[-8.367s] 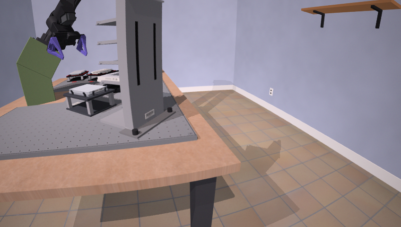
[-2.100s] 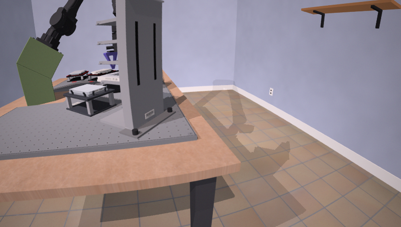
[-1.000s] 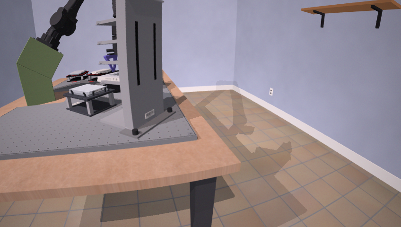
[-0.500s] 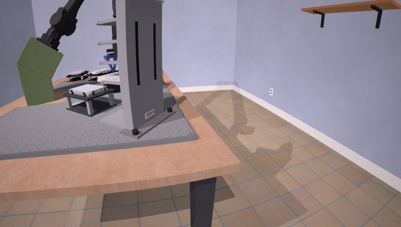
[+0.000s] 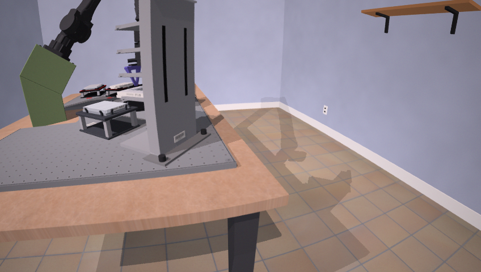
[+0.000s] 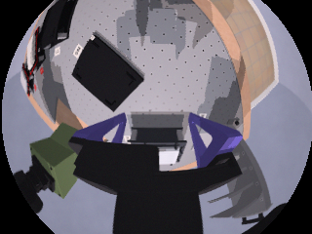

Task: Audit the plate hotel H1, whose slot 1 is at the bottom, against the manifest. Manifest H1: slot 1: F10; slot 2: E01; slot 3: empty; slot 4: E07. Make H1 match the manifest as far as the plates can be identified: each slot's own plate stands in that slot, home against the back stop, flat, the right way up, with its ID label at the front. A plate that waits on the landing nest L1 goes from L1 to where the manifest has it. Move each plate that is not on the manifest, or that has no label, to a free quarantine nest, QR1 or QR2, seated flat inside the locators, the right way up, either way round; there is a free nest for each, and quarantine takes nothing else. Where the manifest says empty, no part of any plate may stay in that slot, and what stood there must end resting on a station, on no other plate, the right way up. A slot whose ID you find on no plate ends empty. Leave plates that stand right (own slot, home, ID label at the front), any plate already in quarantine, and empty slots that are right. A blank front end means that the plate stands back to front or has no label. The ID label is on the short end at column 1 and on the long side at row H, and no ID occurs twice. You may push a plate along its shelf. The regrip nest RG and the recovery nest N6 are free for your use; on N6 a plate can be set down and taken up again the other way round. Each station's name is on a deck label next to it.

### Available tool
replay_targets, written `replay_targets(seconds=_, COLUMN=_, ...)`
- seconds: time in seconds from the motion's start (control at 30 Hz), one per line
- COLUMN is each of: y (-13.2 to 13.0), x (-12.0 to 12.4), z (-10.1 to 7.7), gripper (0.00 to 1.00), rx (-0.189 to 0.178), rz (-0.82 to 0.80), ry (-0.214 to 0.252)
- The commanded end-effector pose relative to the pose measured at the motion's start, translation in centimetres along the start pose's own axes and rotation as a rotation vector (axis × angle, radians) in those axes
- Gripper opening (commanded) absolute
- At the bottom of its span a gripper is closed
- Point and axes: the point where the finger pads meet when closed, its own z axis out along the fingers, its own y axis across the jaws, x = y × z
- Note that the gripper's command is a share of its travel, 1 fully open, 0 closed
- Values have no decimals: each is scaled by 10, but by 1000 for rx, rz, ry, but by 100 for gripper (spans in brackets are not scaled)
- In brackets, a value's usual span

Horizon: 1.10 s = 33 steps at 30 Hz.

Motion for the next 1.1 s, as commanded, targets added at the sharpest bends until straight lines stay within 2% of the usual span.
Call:
replay_targets(seconds=0.0, y=-9, x=-3, z=-6, gripper=100, rx=22, rz=-4, ry=-5)
replay_targets(seconds=0.27, y=-9, x=-3, z=-6, gripper=100, rx=22, rz=-4, ry=-5)
replay_targets(seconds=0.3, y=-5, x=2, z=-13, gripper=100, rx=23, rz=13, ry=1)
replay_targets(seconds=0.37, y=-5, x=2, z=-13, gripper=100, rx=23, rz=13, ry=1)
replay_targets(seconds=0.73, y=-20, x=-6, z=-37, gripper=100, rx=49, rz=-15, ry=-9)
replay_targets(seconds=1.07, y=-20, x=-6, z=-51, gripper=100, rx=51, rz=-16, ry=-8)
